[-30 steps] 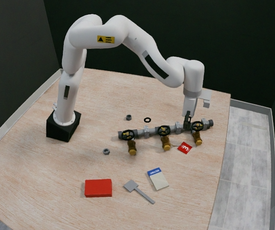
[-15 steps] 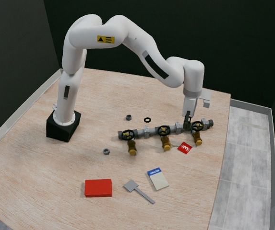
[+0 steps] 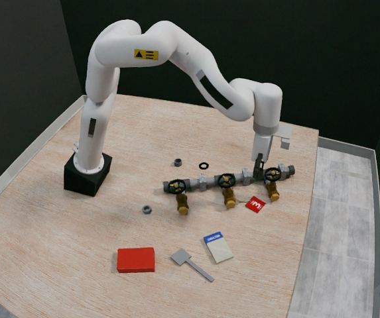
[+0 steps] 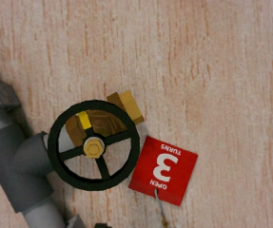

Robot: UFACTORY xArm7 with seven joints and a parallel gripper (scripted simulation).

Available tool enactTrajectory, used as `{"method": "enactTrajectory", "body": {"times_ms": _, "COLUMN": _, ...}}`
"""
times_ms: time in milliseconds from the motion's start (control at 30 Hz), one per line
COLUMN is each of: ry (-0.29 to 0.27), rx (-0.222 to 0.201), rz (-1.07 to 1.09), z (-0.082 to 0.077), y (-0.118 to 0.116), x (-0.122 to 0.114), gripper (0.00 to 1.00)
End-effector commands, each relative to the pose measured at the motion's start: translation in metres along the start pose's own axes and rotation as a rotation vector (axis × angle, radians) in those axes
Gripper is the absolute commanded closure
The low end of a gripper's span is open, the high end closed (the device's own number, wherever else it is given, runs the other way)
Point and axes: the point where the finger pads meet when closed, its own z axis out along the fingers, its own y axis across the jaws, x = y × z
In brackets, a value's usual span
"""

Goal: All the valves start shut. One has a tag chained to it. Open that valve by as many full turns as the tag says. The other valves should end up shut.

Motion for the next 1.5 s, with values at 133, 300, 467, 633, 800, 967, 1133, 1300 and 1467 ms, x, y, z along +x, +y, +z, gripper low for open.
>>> {"method": "enactTrajectory", "body": {"times_ms": 133, "ry": 0.012, "rx": 0.024, "rz": 0.259, "z": 0.001, "y": 0.005, "x": -0.017, "gripper": 0.00}}
{"method": "enactTrajectory", "body": {"times_ms": 300, "ry": 0.015, "rx": 0.047, "rz": 0.490, "z": 0.007, "y": 0.010, "x": -0.043, "gripper": 0.00}}
{"method": "enactTrajectory", "body": {"times_ms": 467, "ry": 0.008, "rx": 0.075, "rz": 0.760, "z": 0.013, "y": 0.016, "x": -0.072, "gripper": 0.00}}
{"method": "enactTrajectory", "body": {"times_ms": 633, "ry": -0.002, "rx": 0.101, "rz": 1.017, "z": 0.019, "y": 0.022, "x": -0.101, "gripper": 0.00}}
{"method": "enactTrajectory", "body": {"times_ms": 800, "ry": 0.005, "rx": 0.121, "rz": 1.270, "z": 0.021, "y": 0.025, "x": -0.111, "gripper": 0.00}}
{"method": "enactTrajectory", "body": {"times_ms": 967, "ry": 0.048, "rx": 0.130, "rz": 1.480, "z": 0.021, "y": 0.025, "x": -0.112, "gripper": 0.00}}
{"method": "enactTrajectory", "body": {"times_ms": 1133, "ry": 0.048, "rx": 0.130, "rz": 1.480, "z": 0.021, "y": 0.025, "x": -0.112, "gripper": 0.00}}
{"method": "enactTrajectory", "body": {"times_ms": 1300, "ry": 0.048, "rx": 0.130, "rz": 1.480, "z": 0.021, "y": 0.025, "x": -0.112, "gripper": 0.00}}
{"method": "enactTrajectory", "body": {"times_ms": 1467, "ry": 0.048, "rx": 0.130, "rz": 1.480, "z": 0.021, "y": 0.025, "x": -0.112, "gripper": 0.00}}
